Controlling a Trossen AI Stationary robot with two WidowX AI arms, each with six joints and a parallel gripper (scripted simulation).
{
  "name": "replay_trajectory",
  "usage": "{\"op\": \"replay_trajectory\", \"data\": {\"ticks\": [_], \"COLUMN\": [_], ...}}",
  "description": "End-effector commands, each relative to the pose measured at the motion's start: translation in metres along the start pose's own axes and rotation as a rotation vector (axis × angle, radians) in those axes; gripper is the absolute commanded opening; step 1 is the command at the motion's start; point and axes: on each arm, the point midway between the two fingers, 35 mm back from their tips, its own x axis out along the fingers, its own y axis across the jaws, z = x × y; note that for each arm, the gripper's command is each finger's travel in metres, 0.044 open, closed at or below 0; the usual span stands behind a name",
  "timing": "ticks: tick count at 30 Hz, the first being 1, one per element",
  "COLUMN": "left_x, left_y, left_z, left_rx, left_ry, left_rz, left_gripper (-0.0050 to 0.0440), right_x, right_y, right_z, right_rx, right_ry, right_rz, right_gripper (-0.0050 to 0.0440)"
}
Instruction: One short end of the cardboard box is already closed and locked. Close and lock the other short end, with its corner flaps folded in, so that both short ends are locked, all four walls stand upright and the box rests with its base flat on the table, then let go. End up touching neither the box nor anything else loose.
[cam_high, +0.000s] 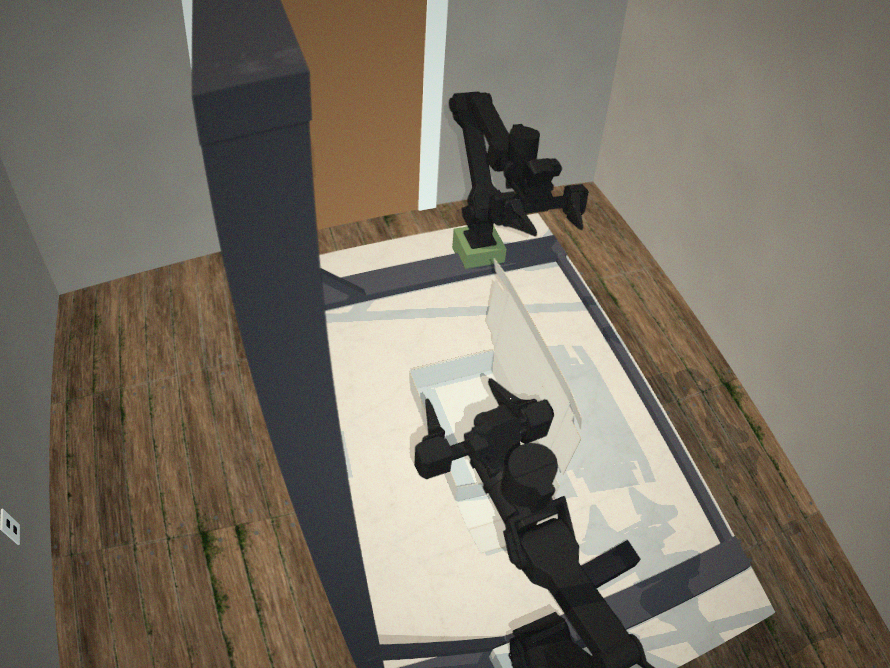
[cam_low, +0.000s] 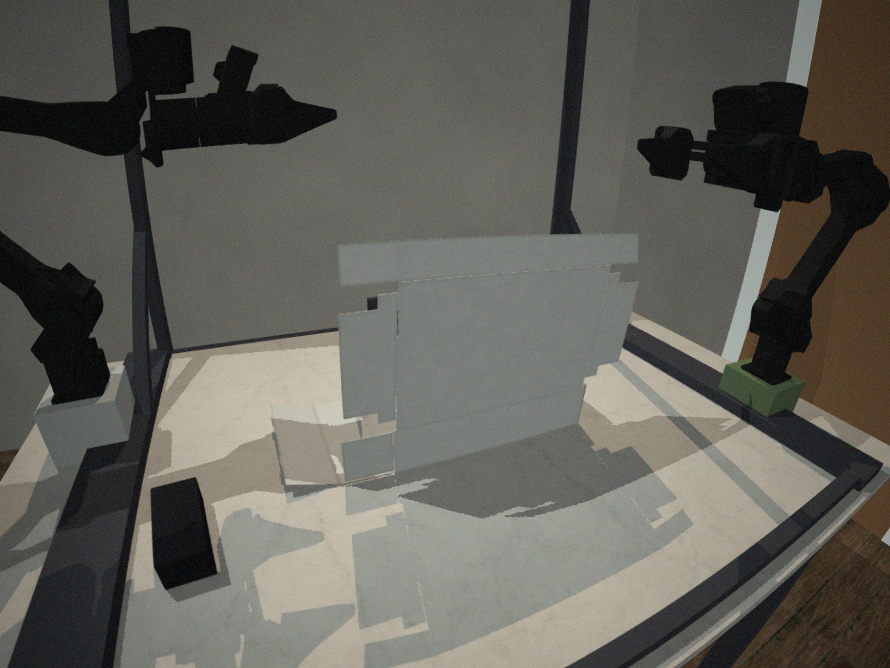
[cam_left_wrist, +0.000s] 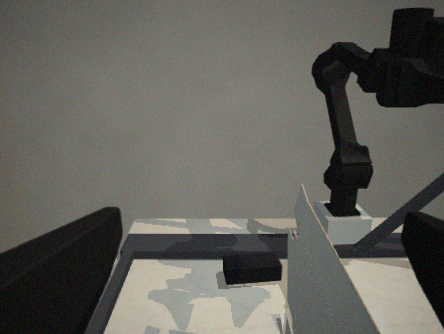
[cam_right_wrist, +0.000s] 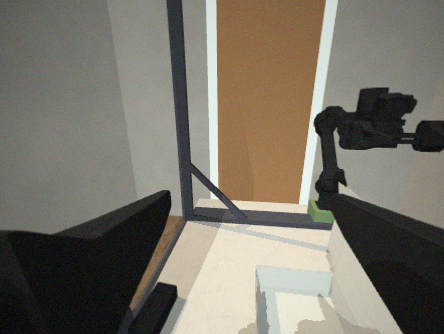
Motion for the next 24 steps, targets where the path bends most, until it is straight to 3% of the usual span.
{"op": "replay_trajectory", "data": {"ticks": [1, 17, 20, 24], "left_x": [-0.001, -0.001, 0.006, 0.031], "left_y": [0.0, 0.0, -0.005, -0.029], "left_z": [0.006, 0.006, 0.002, -0.017], "left_rx": [0.0, 0.0, 0.06, 0.327], "left_ry": [-0.015, -0.015, 0.02, 0.158], "left_rz": [0.0, 0.0, -0.013, -0.095], "left_gripper": [0.044, 0.044, 0.0372, 0.0276], "right_x": [-0.001, -0.001, 0.003, 0.02], "right_y": [0.0, 0.0, -0.002, -0.011], "right_z": [0.008, 0.008, 0.003, -0.023], "right_rx": [0.0, 0.0, 0.074, 0.358], "right_ry": [-0.02, -0.02, 0.019, 0.182], "right_rz": [0.0, 0.0, -0.007, -0.066], "right_gripper": [0.044, 0.044, 0.037, 0.0274]}}
